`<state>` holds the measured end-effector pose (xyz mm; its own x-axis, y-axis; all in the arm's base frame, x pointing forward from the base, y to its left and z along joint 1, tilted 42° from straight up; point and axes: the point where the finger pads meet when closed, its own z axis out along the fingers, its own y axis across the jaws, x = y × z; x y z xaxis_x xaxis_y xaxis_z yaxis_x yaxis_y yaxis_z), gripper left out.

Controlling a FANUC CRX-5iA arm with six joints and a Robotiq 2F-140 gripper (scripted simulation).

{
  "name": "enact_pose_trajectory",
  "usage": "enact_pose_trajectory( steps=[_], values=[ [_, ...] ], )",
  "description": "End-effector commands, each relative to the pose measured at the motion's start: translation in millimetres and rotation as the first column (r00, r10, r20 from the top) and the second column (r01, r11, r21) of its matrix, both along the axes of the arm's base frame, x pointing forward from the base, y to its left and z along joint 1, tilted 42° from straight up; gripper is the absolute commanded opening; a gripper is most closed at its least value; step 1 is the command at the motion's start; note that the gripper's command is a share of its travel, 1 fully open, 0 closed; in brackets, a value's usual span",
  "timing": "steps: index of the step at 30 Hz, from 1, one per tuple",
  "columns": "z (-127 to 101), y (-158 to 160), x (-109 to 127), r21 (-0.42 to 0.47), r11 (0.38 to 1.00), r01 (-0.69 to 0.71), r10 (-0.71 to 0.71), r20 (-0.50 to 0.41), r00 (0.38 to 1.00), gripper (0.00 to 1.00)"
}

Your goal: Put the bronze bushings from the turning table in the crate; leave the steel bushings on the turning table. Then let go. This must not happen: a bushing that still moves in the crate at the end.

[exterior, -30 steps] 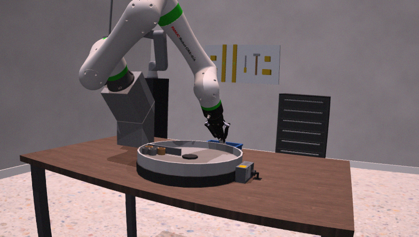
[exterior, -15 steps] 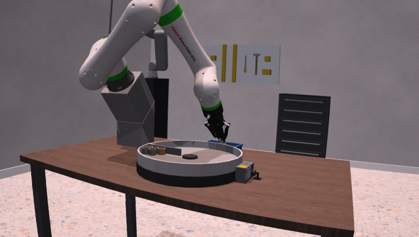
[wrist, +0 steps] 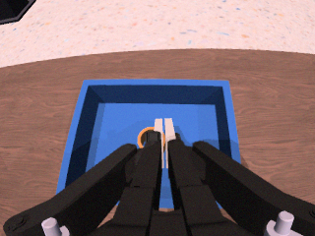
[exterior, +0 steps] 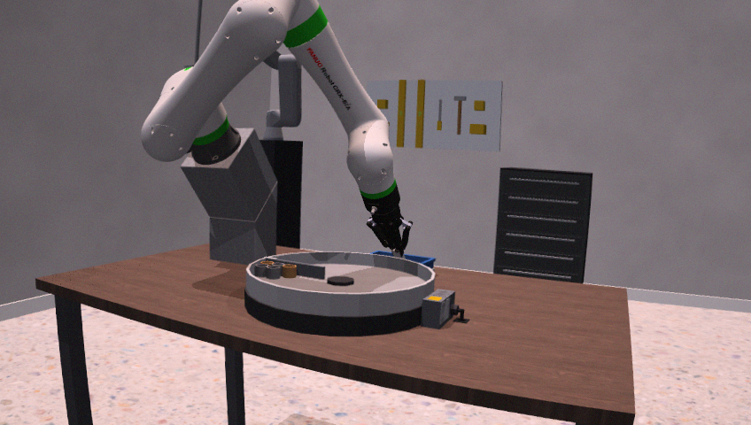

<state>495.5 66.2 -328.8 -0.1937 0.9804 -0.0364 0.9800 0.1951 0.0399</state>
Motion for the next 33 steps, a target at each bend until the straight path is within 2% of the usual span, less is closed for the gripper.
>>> enact_pose_trajectory(
  steps=[1,33],
  values=[
    [-0.5,-0.2,0.2,0.0,1.0,0.0,0.0,0.0,1.0,0.0],
    [-3.4,-2.7,0.8,0.0,1.0,0.0,0.0,0.0,1.0,0.0]
  ],
)
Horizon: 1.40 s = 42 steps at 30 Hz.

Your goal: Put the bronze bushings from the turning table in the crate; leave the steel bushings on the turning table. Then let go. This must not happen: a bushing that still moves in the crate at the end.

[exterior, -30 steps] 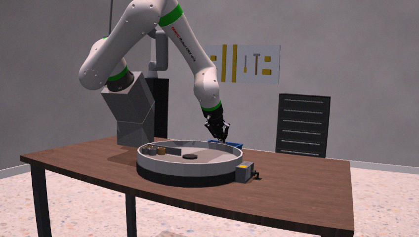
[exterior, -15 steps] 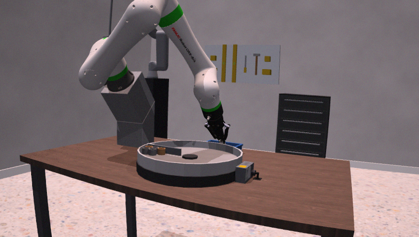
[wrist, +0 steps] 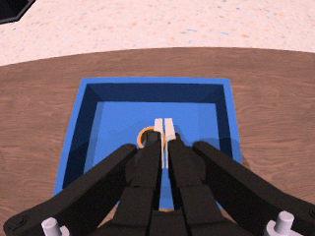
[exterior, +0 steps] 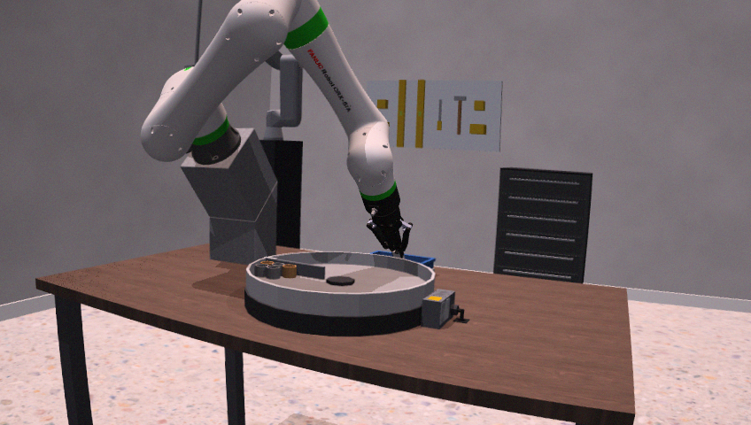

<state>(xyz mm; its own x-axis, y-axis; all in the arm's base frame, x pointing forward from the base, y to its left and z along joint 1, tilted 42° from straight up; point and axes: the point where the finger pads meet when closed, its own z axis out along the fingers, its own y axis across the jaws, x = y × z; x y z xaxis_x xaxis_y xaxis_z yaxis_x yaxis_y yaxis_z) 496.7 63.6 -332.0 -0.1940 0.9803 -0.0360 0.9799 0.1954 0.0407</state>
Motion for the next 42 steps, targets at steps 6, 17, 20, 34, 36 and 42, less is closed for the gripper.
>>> enact_pose_trajectory(
  steps=[6,17,20,34,36,42],
  values=[
    [-0.2,-0.1,-0.3,0.0,1.0,0.0,0.0,-0.001,1.0,0.0],
    [-0.2,-0.1,-0.3,0.0,1.0,0.0,0.0,-0.001,1.0,0.0],
    [-0.2,-0.1,-0.3,0.0,1.0,0.0,0.0,-0.001,1.0,0.0],
    [-0.2,-0.1,-0.3,0.0,1.0,0.0,0.0,-0.001,1.0,0.07],
    [-0.2,-0.1,-0.3,0.0,1.0,0.0,0.0,-0.001,1.0,0.07],
    [-0.2,-0.1,-0.3,0.0,1.0,0.0,0.0,-0.001,1.0,0.07]
  ],
)
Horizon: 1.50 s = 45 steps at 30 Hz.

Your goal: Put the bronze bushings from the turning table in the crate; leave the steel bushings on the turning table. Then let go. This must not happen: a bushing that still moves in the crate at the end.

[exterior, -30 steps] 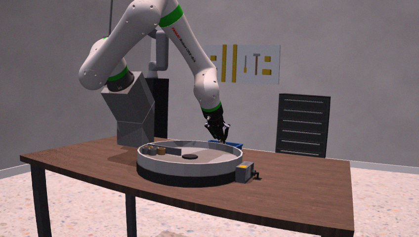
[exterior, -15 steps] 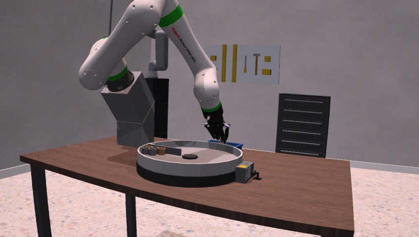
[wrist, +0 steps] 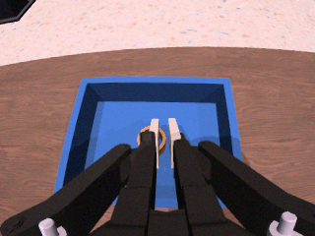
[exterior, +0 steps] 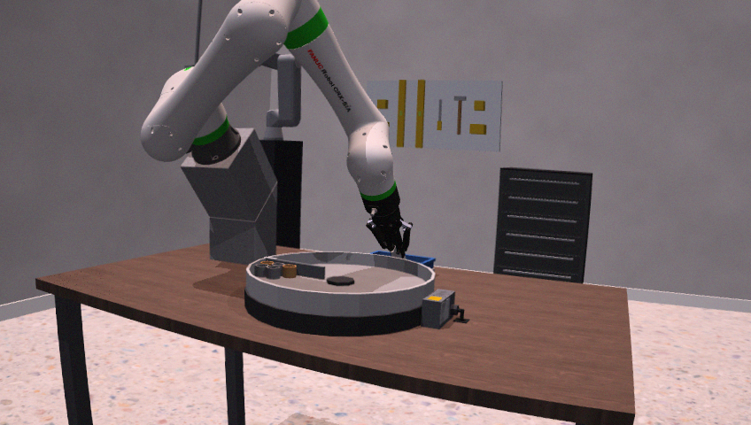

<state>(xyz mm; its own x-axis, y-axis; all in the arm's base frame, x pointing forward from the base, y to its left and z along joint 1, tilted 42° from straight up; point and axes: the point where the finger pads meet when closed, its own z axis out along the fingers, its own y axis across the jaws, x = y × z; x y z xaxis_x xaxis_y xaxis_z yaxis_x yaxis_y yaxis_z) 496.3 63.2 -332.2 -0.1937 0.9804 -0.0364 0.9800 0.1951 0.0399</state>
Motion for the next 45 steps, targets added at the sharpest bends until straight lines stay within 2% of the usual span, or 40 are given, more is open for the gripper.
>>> enact_pose_trajectory(
  steps=[1,24,39,45],
  values=[
    [0,0,0,0.0,1.0,0.0,0.0,0.0,1.0,0.07],
    [6,5,-1,0.0,1.0,0.0,0.0,0.0,1.0,0.07],
    [52,46,-12,0.0,1.0,0.0,0.0,0.0,1.0,0.07],
    [61,54,-14,0.0,1.0,0.0,0.0,0.0,1.0,0.07]
  ],
)
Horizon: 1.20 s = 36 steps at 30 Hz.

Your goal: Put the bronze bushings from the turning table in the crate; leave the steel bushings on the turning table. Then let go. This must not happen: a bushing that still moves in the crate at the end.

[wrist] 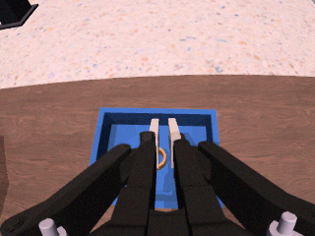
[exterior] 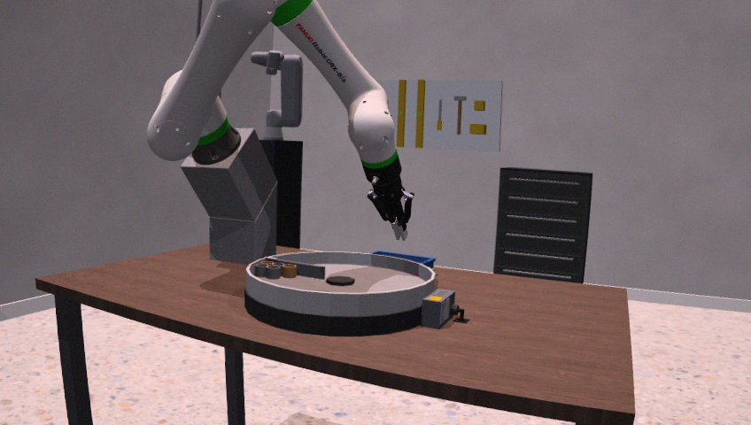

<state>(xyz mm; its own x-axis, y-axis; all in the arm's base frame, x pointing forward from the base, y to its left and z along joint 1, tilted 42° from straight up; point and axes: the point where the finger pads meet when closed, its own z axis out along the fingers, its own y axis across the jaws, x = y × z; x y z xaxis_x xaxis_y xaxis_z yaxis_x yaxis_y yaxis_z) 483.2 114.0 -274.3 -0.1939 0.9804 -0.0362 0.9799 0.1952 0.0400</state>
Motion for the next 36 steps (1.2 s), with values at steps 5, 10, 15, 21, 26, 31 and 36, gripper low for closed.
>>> enact_pose_trajectory(
  steps=[5,10,15,21,26,31,36],
  values=[
    [7.6,6.8,-1.7,0.0,1.0,0.0,0.0,0.0,1.0,0.07],
    [7.7,6.9,-1.7,0.0,1.0,0.0,0.0,0.0,1.0,0.07],
    [7.7,6.9,-1.7,0.0,1.0,0.0,0.0,0.0,1.0,0.07],
    [7.7,6.9,-1.7,0.0,1.0,0.0,0.0,0.0,1.0,0.07],
    [7.7,6.9,-1.7,0.0,1.0,0.0,0.0,0.0,1.0,0.07],
    [7.7,6.9,-1.7,0.0,1.0,0.0,0.0,0.0,1.0,0.07],
    [7.7,6.9,-1.7,0.0,1.0,0.0,0.0,0.0,1.0,0.07]
  ],
)
